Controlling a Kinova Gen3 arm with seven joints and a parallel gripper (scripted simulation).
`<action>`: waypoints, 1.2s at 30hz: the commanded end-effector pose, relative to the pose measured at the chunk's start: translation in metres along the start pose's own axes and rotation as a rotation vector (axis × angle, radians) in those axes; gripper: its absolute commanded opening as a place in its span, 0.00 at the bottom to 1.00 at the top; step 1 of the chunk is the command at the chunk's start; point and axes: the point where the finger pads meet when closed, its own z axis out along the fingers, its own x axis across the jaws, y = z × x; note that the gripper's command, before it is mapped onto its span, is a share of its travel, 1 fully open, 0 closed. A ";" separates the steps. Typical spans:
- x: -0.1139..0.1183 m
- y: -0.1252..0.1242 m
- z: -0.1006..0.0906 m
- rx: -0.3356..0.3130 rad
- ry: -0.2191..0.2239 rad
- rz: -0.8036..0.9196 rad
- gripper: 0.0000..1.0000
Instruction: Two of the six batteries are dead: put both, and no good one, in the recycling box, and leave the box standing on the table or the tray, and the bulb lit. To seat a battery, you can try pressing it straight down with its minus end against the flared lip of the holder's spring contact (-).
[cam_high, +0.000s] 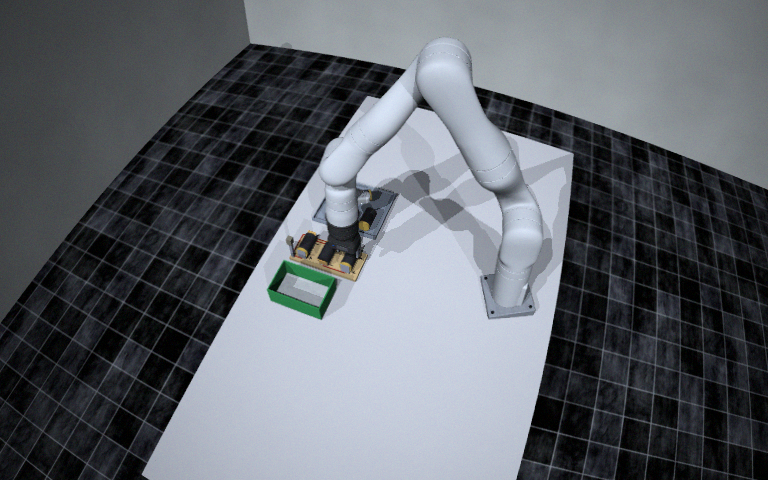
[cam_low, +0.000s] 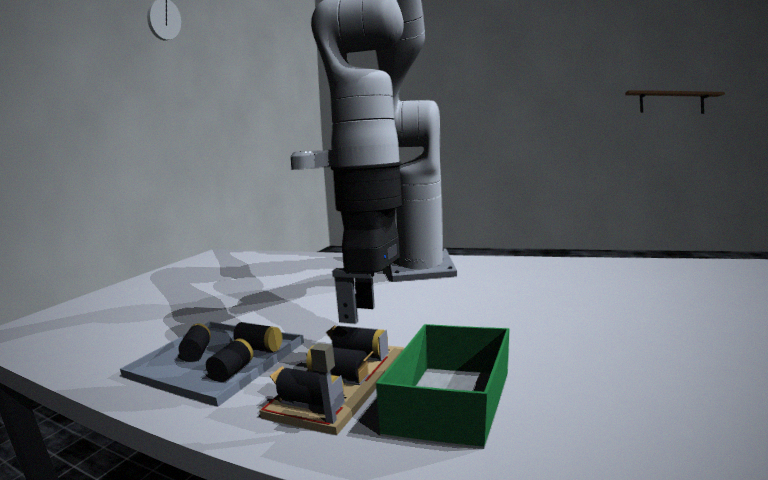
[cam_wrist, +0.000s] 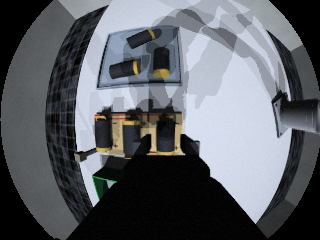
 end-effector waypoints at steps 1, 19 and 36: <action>-0.001 0.000 -0.001 0.000 -0.002 0.000 0.90; -0.001 0.000 -0.001 0.000 -0.002 0.000 0.90; -0.001 0.000 0.008 0.000 -0.002 0.000 0.90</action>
